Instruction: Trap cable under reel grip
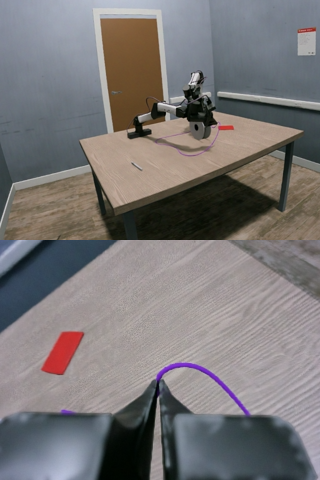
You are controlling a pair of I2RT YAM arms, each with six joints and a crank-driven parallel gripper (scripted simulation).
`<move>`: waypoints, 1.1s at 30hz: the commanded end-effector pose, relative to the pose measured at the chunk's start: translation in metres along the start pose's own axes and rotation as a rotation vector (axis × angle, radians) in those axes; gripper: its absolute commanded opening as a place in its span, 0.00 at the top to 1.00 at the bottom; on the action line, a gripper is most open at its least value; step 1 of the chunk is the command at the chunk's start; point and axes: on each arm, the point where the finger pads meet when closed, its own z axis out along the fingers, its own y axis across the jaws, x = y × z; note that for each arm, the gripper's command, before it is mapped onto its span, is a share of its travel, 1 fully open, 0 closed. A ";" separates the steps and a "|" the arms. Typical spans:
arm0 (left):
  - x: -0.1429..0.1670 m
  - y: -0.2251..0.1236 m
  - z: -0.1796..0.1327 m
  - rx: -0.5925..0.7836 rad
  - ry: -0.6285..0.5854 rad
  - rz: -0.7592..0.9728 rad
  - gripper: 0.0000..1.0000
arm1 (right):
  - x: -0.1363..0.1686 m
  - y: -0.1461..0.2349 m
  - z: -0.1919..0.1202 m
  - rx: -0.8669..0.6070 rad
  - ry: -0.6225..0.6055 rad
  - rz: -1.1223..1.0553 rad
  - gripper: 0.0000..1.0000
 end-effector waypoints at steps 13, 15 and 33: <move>-0.024 -0.008 0.020 0.026 -0.043 -0.034 0.24 | -0.037 0.026 -0.017 -0.040 -0.060 0.101 1.00; -0.024 -0.008 0.023 0.026 -0.043 -0.034 0.24 | -0.034 0.027 -0.018 -0.041 -0.056 0.125 1.00; -0.031 -0.008 0.036 0.031 -0.056 -0.044 0.24 | -0.033 0.044 -0.023 -0.084 -0.084 0.335 1.00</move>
